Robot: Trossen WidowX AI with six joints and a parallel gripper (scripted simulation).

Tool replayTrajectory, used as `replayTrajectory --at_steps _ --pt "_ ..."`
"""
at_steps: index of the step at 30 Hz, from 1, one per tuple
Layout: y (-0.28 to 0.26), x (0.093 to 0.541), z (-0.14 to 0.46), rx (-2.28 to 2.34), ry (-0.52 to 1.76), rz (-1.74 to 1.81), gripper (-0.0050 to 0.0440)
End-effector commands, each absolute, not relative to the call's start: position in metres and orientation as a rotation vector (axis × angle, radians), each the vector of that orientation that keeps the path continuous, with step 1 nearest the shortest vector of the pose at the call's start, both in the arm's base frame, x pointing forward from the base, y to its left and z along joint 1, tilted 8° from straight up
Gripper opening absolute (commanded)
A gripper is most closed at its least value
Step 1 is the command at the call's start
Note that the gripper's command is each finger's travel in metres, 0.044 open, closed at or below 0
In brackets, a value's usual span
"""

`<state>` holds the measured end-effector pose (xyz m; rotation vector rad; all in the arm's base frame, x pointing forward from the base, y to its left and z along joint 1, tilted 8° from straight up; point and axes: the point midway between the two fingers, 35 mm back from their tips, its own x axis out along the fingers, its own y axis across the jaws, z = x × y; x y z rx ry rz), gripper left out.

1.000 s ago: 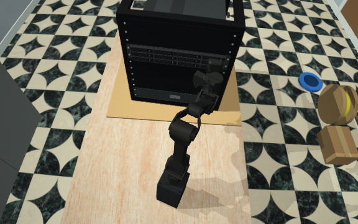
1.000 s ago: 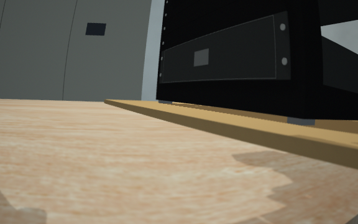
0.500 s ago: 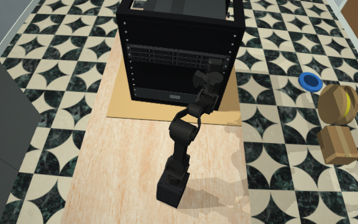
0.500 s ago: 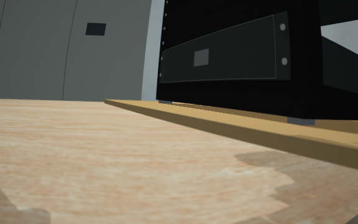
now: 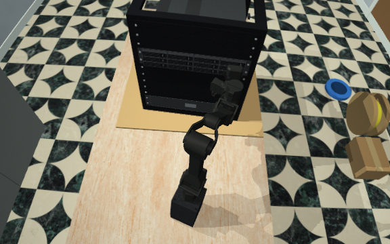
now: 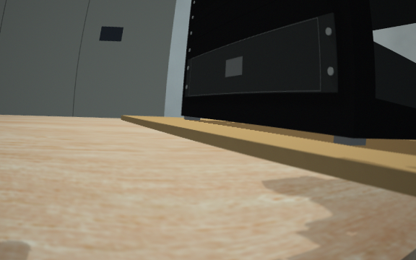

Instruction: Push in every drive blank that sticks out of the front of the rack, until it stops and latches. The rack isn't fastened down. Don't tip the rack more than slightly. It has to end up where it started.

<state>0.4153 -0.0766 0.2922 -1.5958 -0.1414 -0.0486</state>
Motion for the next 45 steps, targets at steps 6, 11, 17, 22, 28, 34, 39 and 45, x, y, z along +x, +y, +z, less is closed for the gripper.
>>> replayTrajectory --at_steps 6,11,17,22,28,34,39,45 --pt "-0.078 0.376 0.296 -1.605 -0.158 -0.062 -0.005" --pt "-0.079 0.365 0.294 -1.605 -0.158 -0.062 -0.005" --pt "-0.078 0.362 0.28 -1.605 -0.158 -0.062 -0.005" --pt "-0.078 0.358 0.264 -1.605 -0.158 -0.062 -0.005" --pt "-0.077 0.361 0.26 -1.605 -0.158 -0.062 -0.005" --pt "-0.077 0.374 0.262 -1.605 -0.158 -0.062 -0.005" --pt "-0.077 0.374 0.262 -1.605 -0.158 -0.062 -0.005" --pt "-0.077 0.374 0.262 -1.605 -0.158 -0.062 -0.005"
